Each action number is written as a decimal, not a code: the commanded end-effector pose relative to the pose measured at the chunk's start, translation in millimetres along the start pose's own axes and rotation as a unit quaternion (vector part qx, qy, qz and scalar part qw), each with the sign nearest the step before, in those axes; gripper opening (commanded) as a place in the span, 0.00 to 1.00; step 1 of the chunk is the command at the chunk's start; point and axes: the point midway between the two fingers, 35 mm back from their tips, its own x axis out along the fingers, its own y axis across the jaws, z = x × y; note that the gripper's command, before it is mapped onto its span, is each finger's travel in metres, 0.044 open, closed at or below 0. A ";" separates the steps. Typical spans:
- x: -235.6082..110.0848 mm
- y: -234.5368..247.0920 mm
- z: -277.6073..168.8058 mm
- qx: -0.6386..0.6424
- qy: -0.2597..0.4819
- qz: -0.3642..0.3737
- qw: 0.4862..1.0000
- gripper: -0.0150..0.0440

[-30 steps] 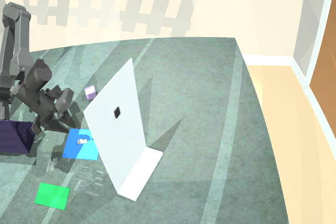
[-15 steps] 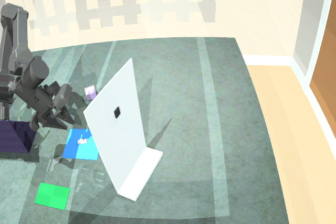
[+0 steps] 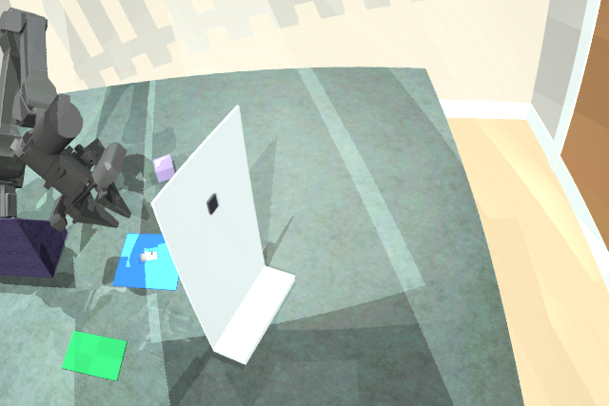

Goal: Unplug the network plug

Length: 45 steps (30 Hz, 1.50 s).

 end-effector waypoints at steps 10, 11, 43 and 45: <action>-13.5 -8.1 4.3 -0.004 -0.004 -0.006 1.000 0.52; -14.5 -8.4 4.6 -0.004 -0.005 -0.006 1.000 0.52; -80.5 -55.8 0.6 -0.002 0.000 -0.003 1.000 0.52; -86.2 -58.6 1.5 -0.002 -0.001 -0.004 1.000 0.52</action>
